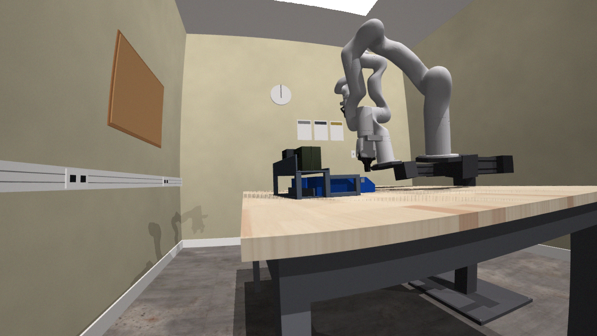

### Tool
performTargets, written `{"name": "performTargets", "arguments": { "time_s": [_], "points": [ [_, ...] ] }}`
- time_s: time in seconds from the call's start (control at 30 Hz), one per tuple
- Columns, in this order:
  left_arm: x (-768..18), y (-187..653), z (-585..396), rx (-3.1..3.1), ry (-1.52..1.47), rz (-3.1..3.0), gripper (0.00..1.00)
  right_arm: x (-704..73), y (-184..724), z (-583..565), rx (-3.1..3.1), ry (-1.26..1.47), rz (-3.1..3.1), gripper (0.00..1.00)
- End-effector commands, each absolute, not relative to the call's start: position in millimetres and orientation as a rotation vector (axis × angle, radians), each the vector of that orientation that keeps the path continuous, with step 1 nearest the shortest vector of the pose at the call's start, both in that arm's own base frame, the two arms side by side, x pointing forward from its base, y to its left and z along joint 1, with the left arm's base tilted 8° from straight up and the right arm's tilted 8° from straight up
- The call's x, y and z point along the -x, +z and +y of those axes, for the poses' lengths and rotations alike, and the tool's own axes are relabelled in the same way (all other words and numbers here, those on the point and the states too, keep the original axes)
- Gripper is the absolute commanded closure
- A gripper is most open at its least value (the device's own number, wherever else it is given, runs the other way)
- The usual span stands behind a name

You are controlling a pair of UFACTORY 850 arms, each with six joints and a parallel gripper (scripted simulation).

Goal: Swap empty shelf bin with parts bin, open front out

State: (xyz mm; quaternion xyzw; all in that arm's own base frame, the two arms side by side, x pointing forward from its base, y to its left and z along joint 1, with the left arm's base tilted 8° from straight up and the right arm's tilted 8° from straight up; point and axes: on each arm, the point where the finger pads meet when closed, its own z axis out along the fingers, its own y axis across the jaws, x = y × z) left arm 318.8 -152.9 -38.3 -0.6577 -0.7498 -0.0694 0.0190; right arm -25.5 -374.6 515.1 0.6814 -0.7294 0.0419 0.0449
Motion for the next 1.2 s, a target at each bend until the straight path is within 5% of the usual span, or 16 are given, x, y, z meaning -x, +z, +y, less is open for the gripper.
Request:
{"name": "performTargets", "arguments": {
  "time_s": [0.0, 1.17],
  "points": [
    [-319.2, -38.1, -153.2, 2.042, -0.216, -2.328, 1.0, 25.6, 516.1, -374.9, -2.08, 0.13, -2.227, 0.0],
    [-329.1, -31.3, -146.7, 2.229, -0.222, -2.128, 1.0, 25.6, 516.1, -374.9, -2.08, 0.13, -2.227, 0.0]
  ]
}}
